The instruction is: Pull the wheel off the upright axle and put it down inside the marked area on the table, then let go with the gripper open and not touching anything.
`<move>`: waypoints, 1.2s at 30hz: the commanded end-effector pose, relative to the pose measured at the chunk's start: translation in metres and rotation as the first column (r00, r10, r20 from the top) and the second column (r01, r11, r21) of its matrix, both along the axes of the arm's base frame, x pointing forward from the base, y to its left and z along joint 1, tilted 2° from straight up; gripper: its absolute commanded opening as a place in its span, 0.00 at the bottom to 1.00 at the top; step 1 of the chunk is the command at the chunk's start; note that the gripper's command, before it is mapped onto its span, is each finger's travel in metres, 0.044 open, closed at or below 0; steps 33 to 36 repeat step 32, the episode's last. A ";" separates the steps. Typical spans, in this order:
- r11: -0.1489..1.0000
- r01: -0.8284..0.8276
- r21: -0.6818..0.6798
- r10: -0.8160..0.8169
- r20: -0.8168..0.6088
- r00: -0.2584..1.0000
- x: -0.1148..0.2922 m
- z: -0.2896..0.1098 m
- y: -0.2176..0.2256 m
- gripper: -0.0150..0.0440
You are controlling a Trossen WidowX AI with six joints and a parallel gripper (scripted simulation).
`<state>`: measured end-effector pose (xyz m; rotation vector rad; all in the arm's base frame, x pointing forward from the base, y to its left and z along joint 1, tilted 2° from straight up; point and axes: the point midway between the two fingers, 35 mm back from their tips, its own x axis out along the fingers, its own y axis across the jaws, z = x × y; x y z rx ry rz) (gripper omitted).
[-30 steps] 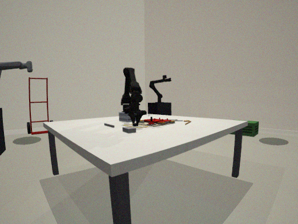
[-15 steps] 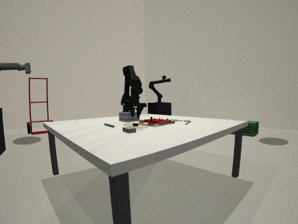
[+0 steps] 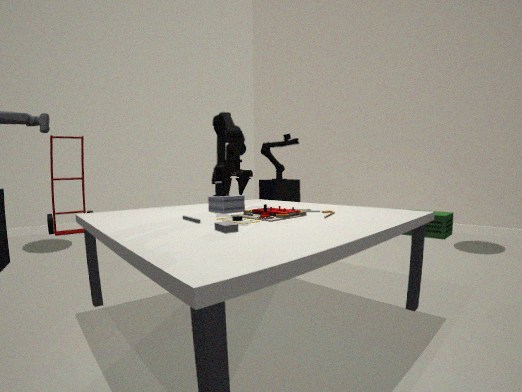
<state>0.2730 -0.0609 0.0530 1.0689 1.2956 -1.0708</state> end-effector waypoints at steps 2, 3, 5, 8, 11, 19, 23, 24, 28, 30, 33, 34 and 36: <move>1.000 -0.001 -0.003 0.001 -0.008 1.000 -0.031 0.013 0.007 1.00; 1.000 -0.001 -0.003 0.001 -0.008 1.000 -0.034 0.014 0.007 1.00; 1.000 -0.001 -0.003 0.001 -0.009 1.000 -0.035 0.014 0.007 1.00; 1.000 -0.001 -0.003 0.001 -0.009 1.000 -0.035 0.014 0.007 1.00; 1.000 -0.001 -0.003 0.001 -0.009 1.000 -0.035 0.014 0.007 1.00; 1.000 -0.001 -0.003 0.001 -0.009 1.000 -0.035 0.014 0.007 1.00; 1.000 -0.001 -0.003 0.001 -0.009 1.000 -0.035 0.014 0.007 1.00; 1.000 -0.001 -0.003 0.001 -0.009 1.000 -0.035 0.014 0.007 1.00; 1.000 -0.001 -0.003 0.001 -0.009 1.000 -0.035 0.014 0.007 1.00; 1.000 -0.001 -0.003 0.001 -0.009 1.000 -0.035 0.014 0.007 1.00; 1.000 -0.001 -0.003 0.001 -0.009 1.000 -0.035 0.014 0.007 1.00; 1.000 -0.001 -0.003 0.001 -0.009 1.000 -0.035 0.014 0.007 1.00; 1.000 -0.001 -0.003 0.001 -0.009 1.000 -0.035 0.014 0.007 1.00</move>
